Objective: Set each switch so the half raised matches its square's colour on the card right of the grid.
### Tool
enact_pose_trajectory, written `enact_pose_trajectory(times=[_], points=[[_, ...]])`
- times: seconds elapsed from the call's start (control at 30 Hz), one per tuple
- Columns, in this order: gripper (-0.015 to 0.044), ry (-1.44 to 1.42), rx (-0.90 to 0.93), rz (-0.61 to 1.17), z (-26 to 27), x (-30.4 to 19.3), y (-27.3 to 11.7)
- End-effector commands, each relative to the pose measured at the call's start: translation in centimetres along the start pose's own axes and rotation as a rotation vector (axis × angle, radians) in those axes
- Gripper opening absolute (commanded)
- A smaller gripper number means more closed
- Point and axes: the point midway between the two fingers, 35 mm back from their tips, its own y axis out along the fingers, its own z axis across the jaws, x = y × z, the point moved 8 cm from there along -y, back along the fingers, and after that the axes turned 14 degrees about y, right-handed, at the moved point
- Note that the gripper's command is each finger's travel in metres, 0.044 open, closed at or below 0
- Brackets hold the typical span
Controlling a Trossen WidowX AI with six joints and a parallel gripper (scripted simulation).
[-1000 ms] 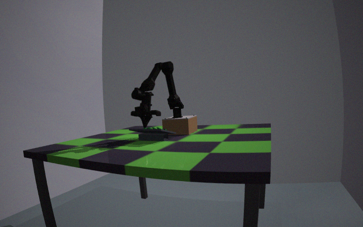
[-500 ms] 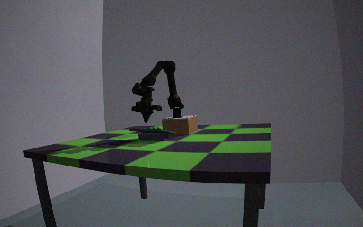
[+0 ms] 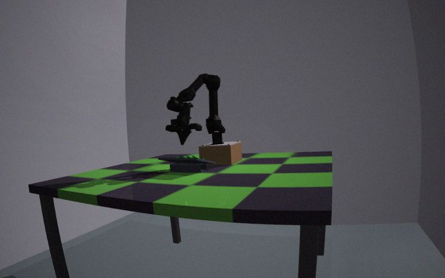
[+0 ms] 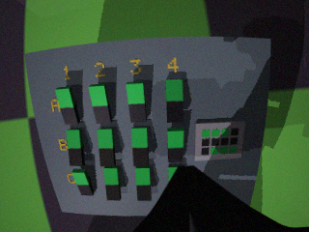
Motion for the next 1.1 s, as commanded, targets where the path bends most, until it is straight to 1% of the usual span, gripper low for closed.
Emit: enact_pose_trajectory(times=[0.0,0.07,0.13,0.3,0.43,1.07], points=[[0.0,-0.003,0.002,0.004,-0.1,-0.5,0.8],[0.0,-0.003,-0.001,0.018,-0.1,-0.3,2.7],[0.0,-0.003,-0.003,0.023,0.0,-0.3,3.5],[0.0,-0.003,-0.003,0.023,0.0,-0.3,3.5],[0.0,-0.003,-0.003,0.023,0.0,-0.3,4.5],[0.0,-0.003,-0.003,0.023,0.0,-0.3,5.9]])
